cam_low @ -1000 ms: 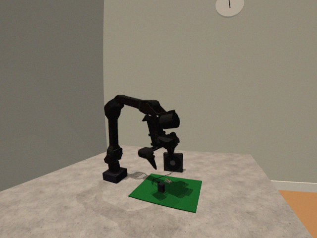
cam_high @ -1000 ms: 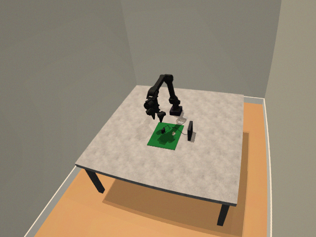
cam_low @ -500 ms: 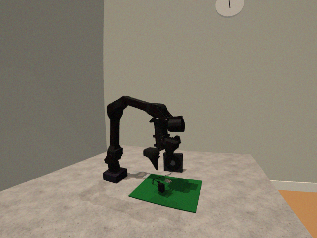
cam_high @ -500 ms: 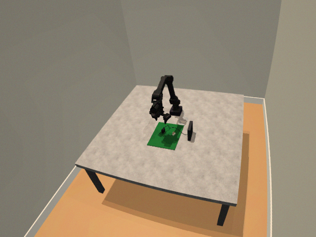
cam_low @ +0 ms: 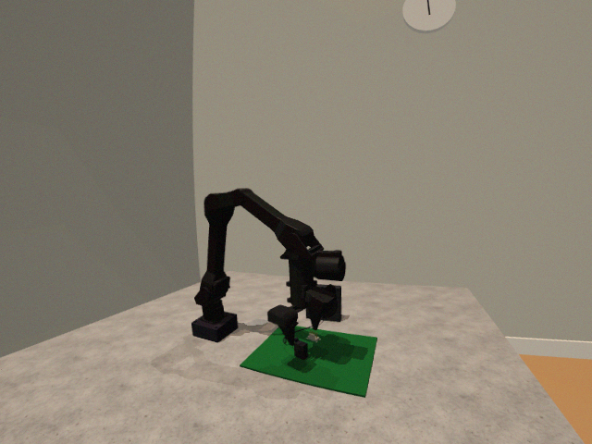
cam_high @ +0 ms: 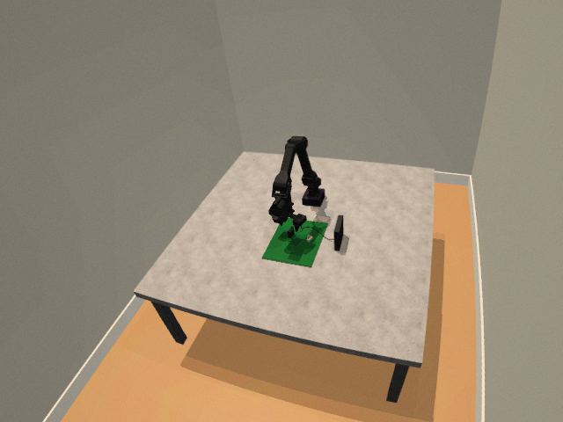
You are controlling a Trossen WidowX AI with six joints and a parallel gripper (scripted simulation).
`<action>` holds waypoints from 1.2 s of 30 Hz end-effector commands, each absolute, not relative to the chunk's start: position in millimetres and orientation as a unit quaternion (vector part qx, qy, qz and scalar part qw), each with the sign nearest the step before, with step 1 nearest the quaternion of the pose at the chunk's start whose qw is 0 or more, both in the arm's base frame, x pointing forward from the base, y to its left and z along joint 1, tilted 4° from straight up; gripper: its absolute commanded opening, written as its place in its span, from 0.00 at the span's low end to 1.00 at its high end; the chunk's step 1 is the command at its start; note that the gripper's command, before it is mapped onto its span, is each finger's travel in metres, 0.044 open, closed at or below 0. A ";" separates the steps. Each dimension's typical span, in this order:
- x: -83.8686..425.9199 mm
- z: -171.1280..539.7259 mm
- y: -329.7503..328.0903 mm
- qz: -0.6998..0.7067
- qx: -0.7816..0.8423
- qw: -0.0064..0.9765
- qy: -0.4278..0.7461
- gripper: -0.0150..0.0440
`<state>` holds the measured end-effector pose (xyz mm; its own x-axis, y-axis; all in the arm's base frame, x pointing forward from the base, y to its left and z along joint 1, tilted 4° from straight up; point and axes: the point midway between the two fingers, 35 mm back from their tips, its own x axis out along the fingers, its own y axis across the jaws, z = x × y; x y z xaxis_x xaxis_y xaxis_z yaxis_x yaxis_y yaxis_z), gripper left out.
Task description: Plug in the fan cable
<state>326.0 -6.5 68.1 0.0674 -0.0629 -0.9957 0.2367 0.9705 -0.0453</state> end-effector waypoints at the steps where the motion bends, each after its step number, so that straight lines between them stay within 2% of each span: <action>1: 323.8 59.2 -7.5 -0.103 0.061 0.724 0.679 1.00; 35: 325.0 19.5 -10.2 -0.104 0.061 0.724 0.679 1.00; 36: 326.7 21.8 -9.6 -0.103 0.064 0.726 0.677 0.96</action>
<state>326.6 -9.6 21.6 0.0613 -0.0636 -0.9961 0.2365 0.9705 -0.0474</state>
